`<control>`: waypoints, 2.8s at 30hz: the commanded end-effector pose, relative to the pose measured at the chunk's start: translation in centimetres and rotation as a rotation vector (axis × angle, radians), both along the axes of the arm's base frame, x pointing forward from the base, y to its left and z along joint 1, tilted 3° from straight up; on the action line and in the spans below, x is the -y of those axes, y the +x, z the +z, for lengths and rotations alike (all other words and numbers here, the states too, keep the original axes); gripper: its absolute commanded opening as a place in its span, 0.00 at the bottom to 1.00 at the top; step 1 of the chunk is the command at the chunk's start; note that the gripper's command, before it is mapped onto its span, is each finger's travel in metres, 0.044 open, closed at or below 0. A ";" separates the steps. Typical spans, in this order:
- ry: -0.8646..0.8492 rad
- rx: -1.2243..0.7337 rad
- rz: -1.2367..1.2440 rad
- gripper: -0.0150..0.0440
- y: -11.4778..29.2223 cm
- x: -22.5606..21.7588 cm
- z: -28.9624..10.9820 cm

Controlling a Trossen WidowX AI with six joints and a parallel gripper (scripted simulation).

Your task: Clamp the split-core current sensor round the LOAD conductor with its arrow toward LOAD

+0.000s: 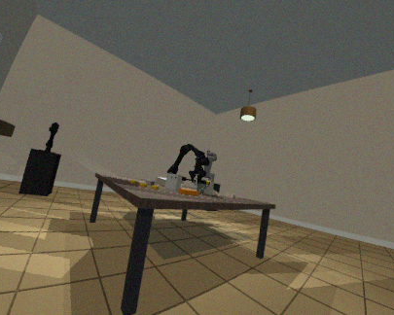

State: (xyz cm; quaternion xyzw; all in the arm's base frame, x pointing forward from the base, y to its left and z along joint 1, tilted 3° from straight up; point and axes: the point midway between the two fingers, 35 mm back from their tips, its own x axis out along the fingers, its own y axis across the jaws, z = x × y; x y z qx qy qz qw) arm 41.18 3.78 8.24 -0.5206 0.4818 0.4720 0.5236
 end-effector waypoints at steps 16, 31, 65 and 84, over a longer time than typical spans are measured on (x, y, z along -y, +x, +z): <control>0.002 0.006 0.003 1.00 -0.9 0.1 9.9; -0.219 0.085 -0.737 1.00 -3.4 -2.9 7.3; 0.637 1.333 -2.167 1.00 -9.8 -11.1 6.3; 0.520 1.301 -2.133 1.00 -9.6 -10.8 6.1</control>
